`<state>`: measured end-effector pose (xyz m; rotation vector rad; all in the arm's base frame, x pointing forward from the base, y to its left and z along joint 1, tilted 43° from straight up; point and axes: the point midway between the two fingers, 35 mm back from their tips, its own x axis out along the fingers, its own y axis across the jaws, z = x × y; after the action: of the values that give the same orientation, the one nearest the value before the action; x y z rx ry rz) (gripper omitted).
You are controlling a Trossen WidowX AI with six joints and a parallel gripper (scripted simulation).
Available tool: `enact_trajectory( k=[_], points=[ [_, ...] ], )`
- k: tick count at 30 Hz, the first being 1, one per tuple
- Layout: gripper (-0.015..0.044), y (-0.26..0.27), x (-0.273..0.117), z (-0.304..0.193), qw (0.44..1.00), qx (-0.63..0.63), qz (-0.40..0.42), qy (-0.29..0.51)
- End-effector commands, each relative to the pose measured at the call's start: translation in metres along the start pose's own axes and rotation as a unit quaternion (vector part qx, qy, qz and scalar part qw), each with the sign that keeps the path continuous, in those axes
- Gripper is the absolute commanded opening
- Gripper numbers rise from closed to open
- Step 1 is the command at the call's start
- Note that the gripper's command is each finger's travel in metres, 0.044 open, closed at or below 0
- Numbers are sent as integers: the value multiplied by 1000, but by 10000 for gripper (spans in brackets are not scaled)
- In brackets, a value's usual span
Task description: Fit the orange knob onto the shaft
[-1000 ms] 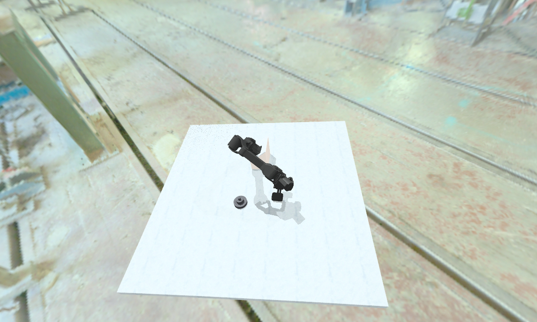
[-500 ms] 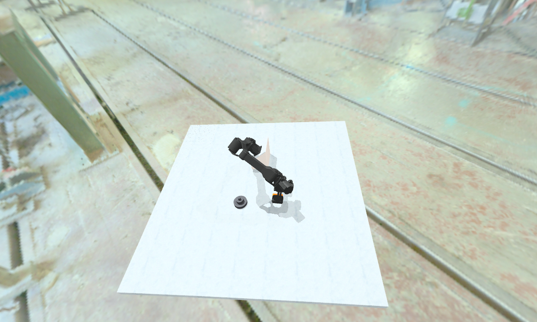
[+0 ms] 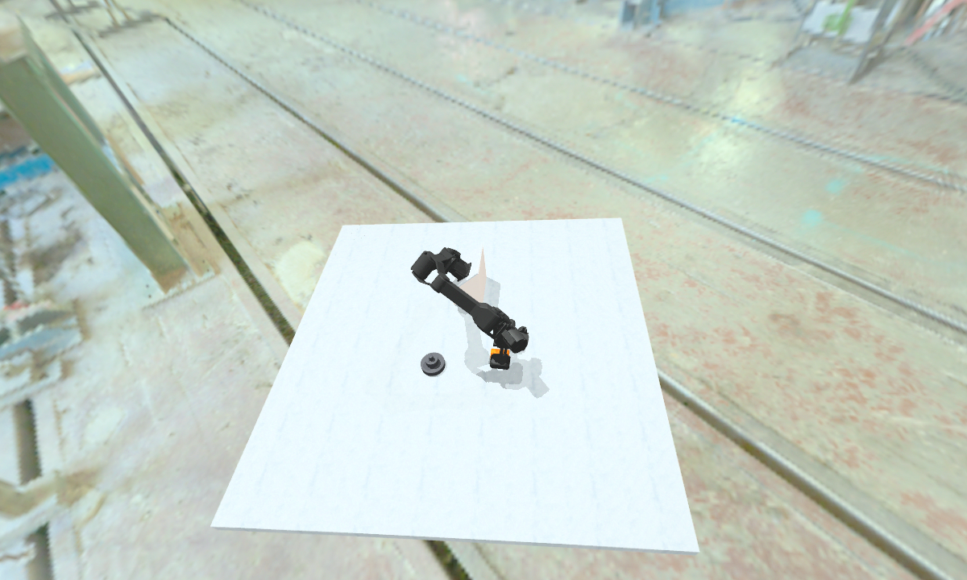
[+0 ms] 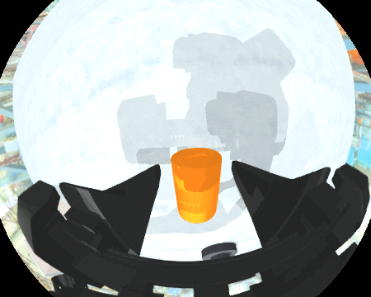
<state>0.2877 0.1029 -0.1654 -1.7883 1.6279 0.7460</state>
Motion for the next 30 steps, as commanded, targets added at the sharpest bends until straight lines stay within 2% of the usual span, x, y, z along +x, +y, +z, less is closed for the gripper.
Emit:
enact_trajectory(
  k=[1,10,19,23,30],
  points=[
    [240,1,2,0,1000,-2,0,2],
    [240,1,2,0,1000,-2,0,2],
    [180,1,2,0,1000,-2,0,2],
    [179,1,2,0,1000,-2,0,1],
    [179,1,-3,-5,999,-1,1,-51]
  ],
)
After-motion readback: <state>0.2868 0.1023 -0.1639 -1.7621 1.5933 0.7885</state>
